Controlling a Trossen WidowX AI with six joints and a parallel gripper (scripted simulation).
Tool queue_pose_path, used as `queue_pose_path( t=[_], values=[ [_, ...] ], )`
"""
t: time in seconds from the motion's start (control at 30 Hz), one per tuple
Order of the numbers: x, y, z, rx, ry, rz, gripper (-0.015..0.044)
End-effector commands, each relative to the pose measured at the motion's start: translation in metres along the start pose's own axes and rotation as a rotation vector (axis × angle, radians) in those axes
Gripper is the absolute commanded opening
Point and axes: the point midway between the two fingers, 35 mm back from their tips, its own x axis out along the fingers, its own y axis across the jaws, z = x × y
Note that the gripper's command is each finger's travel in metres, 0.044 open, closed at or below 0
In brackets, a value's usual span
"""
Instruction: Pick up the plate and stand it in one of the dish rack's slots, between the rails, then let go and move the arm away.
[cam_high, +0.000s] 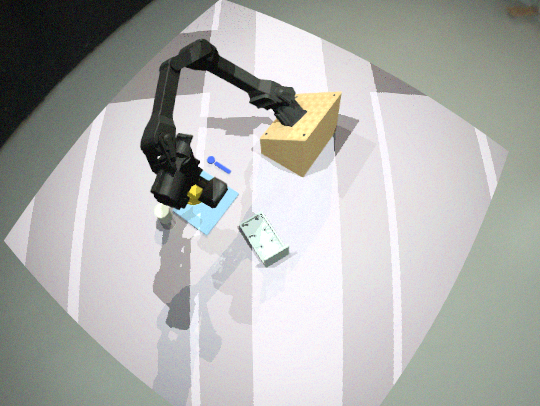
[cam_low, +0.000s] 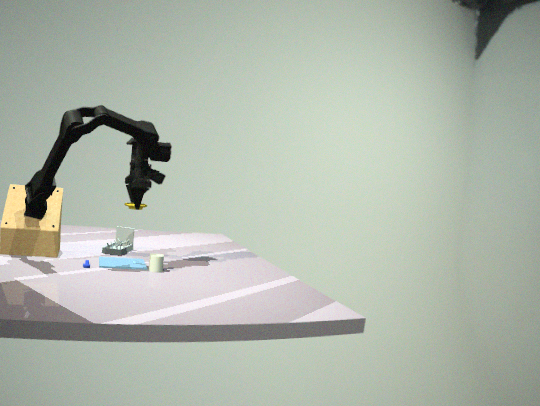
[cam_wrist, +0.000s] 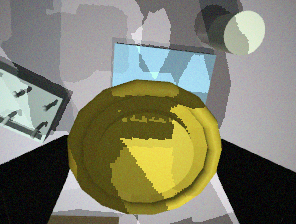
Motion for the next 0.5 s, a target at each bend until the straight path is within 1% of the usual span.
queue_pose_path(
  t=[0.0, 0.47],
  values=[
    [-0.002, 0.006, -0.004, -0.123, -0.001, 0.006, 0.0],
    [-0.003, 0.024, -0.017, -0.61, -0.004, 0.01, 0.0]
  ],
)
